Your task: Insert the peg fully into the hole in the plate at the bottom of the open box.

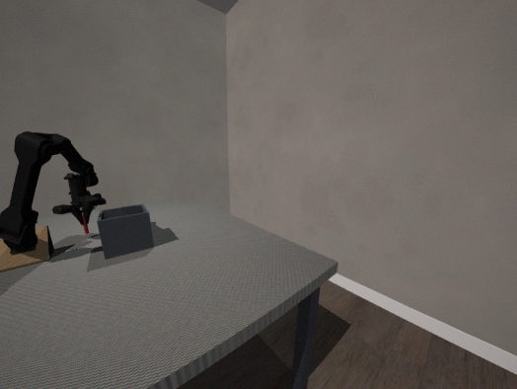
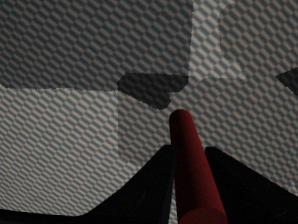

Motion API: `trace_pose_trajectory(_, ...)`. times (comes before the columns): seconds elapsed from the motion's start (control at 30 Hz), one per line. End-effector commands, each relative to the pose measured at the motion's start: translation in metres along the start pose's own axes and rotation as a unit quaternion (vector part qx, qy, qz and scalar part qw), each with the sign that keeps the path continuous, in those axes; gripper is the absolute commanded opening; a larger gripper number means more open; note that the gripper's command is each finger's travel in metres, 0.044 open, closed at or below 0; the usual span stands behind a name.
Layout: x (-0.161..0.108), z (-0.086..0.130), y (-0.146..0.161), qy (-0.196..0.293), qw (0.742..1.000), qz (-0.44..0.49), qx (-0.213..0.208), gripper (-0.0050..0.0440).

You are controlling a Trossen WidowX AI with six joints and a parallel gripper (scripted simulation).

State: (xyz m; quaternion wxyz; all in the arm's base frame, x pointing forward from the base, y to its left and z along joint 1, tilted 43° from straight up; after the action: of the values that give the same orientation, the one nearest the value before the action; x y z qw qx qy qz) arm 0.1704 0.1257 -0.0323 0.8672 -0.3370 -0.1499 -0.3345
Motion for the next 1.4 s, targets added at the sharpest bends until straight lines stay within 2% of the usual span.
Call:
trace_pose_trajectory(0.0, 0.000, 0.010, 0.003, 0.004, 1.000, -0.003, 0.007, 0.0000)
trace_pose_trajectory(0.5, 0.000, 0.059, 0.005, 0.004, 1.000, -0.003, 0.007, 0.0000)
trace_pose_trajectory(0.63, 0.002, 0.052, 0.004, 0.000, 1.000, 0.000, 0.004, 0.0000)
trace_pose_trajectory(1.37, 0.053, 0.091, -0.002, -0.003, 1.000, 0.019, 0.024, 0.0000)
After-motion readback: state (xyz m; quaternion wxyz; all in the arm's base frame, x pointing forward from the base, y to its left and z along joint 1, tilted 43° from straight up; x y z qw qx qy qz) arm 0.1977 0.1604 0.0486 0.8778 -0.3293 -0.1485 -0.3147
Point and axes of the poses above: the point midway between the two fingers, 35 mm back from their tips, its own z axis back along the fingers, its own y axis across the jaws, x = y × z, the point moved 2 cm from there along z, back along the fingers, and after that the axes turned 13 degrees about z, right-handed, at the moved point
